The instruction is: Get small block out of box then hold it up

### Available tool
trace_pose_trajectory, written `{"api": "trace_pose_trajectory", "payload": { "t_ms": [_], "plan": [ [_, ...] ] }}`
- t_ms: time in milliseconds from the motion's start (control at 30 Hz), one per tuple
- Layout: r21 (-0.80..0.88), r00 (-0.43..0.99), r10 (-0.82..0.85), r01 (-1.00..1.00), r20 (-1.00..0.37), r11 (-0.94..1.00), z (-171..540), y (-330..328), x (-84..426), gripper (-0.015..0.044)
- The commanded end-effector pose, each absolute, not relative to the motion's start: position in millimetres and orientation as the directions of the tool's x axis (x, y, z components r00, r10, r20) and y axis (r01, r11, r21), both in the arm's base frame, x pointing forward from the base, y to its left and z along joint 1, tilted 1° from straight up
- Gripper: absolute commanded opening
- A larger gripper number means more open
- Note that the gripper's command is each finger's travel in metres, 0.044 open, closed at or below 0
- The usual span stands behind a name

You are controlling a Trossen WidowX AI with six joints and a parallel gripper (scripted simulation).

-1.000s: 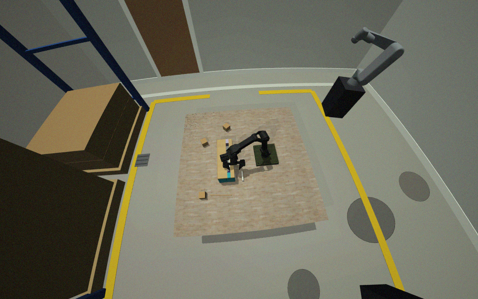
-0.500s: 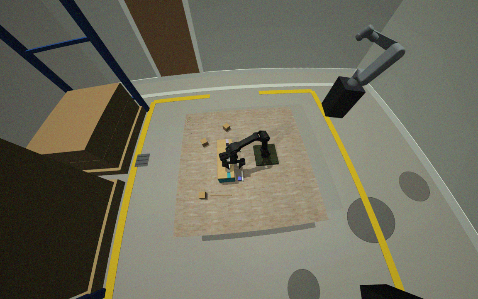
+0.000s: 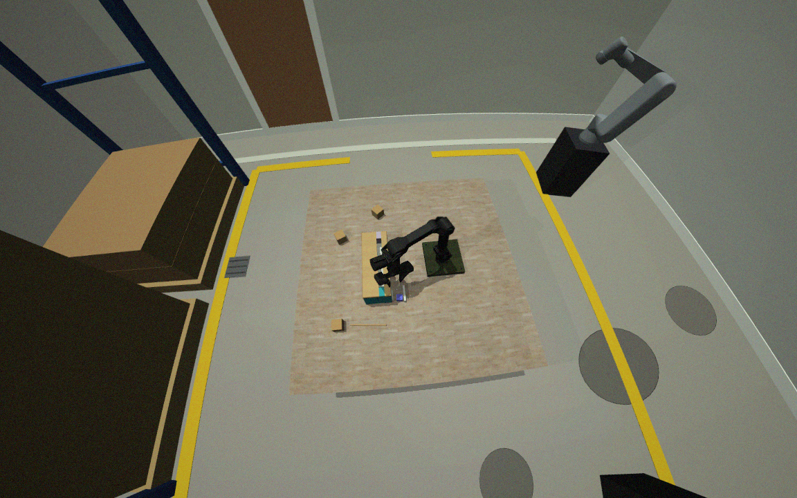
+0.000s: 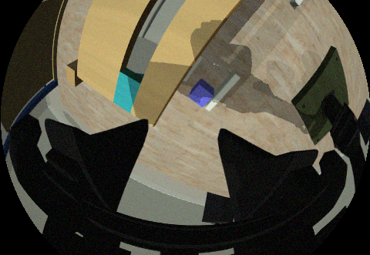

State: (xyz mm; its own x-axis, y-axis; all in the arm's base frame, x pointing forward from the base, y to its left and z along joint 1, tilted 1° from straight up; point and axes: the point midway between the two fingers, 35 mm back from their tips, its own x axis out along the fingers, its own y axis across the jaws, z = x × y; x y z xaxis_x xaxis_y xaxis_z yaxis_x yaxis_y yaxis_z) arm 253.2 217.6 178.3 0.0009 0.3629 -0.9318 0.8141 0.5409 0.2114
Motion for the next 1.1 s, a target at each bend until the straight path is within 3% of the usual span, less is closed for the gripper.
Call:
{"api": "trace_pose_trajectory", "payload": {
  "t_ms": [0,133,233,367,500,767,1067],
  "plan": [
    [0.278,0.023,0.333,0.609,-0.943,0.743,175.8,219.7,250.1,0.0285],
    [0.301,0.059,0.295,0.221,-0.954,0.928,174.4,223.4,247.4,0.0285],
    [0.259,0.087,0.268,-0.1,-0.959,0.961,173.7,226.2,245.5,0.0285],
    [0.141,0.128,0.235,-0.501,-0.964,0.854,173.3,229.9,243.0,0.0285],
    [-0.018,0.171,0.204,-0.805,-0.964,0.592,173.5,233.7,240.6,0.0285],
    [-0.222,0.237,0.166,-0.969,-0.957,0.106,174.8,239.3,237.0,0.0285],
    [-0.332,0.305,0.135,-0.825,-0.943,-0.456,177.2,245.0,233.3,0.0285]
  ]
}}
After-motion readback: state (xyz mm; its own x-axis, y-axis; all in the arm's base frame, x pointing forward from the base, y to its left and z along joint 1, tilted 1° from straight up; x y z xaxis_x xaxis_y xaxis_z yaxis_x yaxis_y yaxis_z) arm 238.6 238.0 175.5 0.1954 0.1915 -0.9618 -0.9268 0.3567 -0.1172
